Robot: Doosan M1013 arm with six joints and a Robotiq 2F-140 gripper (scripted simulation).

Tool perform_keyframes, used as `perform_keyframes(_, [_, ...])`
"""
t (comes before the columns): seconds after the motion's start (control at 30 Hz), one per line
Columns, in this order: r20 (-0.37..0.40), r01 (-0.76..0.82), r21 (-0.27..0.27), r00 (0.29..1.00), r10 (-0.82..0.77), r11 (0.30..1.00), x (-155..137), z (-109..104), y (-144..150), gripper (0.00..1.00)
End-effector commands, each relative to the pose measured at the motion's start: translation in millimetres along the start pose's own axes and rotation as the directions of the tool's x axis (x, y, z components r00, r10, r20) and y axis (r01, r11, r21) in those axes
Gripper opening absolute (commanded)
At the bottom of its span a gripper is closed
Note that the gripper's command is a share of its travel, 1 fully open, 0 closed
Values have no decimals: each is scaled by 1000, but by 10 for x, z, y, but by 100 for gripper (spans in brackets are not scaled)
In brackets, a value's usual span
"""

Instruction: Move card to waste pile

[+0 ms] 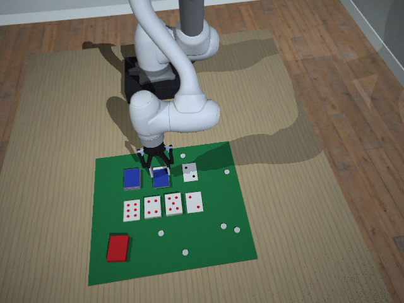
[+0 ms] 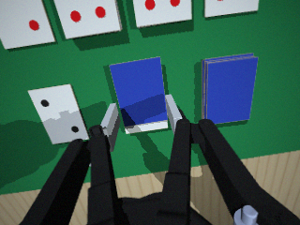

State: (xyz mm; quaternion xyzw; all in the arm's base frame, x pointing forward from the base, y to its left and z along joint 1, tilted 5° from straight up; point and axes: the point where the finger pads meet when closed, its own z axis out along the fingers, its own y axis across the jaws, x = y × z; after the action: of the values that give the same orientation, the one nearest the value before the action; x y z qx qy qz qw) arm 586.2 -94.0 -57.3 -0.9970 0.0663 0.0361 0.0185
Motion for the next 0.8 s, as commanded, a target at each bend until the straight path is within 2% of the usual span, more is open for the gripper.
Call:
perform_keyframes(0.0, [0, 0, 0, 1000, 0, 1000, 0, 31, -1, 43])
perform_keyframes(0.77, [0, 0, 0, 1000, 0, 1000, 0, 72, -1, 43])
